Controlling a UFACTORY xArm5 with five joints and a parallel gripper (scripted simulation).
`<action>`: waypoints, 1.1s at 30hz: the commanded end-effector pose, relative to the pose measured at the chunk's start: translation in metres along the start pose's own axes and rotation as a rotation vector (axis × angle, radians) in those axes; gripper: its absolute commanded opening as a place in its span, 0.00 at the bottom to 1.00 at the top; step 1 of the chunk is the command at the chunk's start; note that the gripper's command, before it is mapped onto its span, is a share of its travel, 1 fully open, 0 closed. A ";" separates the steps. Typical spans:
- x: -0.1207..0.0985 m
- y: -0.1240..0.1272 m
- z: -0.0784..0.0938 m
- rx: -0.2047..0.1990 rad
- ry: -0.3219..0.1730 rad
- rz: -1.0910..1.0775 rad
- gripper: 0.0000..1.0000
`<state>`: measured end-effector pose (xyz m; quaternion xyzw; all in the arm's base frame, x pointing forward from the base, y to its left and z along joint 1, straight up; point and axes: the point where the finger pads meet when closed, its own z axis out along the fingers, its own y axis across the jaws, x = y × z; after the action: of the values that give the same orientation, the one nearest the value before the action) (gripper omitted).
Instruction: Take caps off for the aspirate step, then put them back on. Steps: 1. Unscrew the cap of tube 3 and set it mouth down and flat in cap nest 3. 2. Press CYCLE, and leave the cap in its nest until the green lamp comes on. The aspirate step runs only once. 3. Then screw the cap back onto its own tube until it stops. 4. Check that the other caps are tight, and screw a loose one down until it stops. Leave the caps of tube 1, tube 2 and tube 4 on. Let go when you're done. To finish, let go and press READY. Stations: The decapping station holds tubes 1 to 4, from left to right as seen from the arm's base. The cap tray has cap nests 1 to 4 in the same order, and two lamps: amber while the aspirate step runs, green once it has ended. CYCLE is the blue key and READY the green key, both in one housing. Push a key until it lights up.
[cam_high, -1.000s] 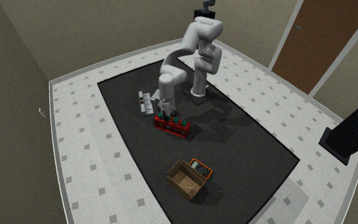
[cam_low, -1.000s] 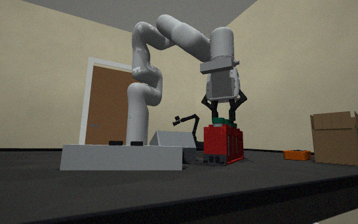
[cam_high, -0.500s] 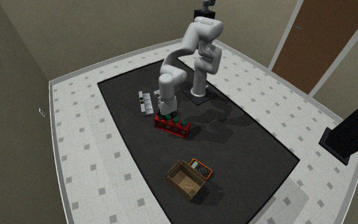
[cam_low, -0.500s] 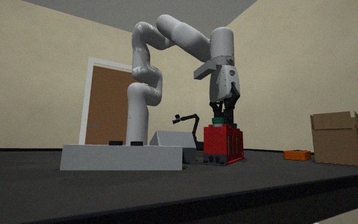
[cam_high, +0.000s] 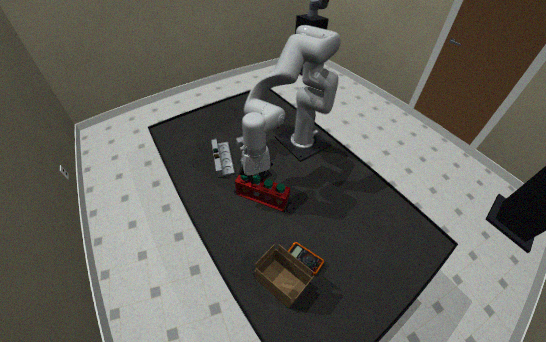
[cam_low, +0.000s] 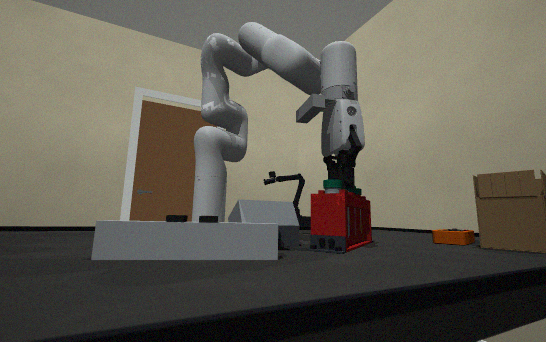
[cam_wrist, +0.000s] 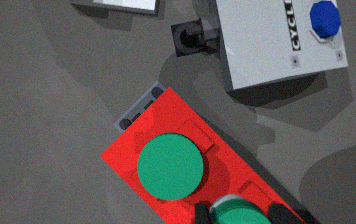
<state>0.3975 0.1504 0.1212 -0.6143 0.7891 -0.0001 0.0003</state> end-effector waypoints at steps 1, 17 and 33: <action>-0.001 -0.001 -0.001 0.003 -0.002 0.000 0.00; -0.001 -0.001 -0.002 0.004 -0.001 -0.599 0.00; -0.001 -0.001 -0.002 0.004 0.000 -1.296 0.00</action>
<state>0.3974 0.1504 0.1215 -0.9299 0.3679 -0.0001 0.0001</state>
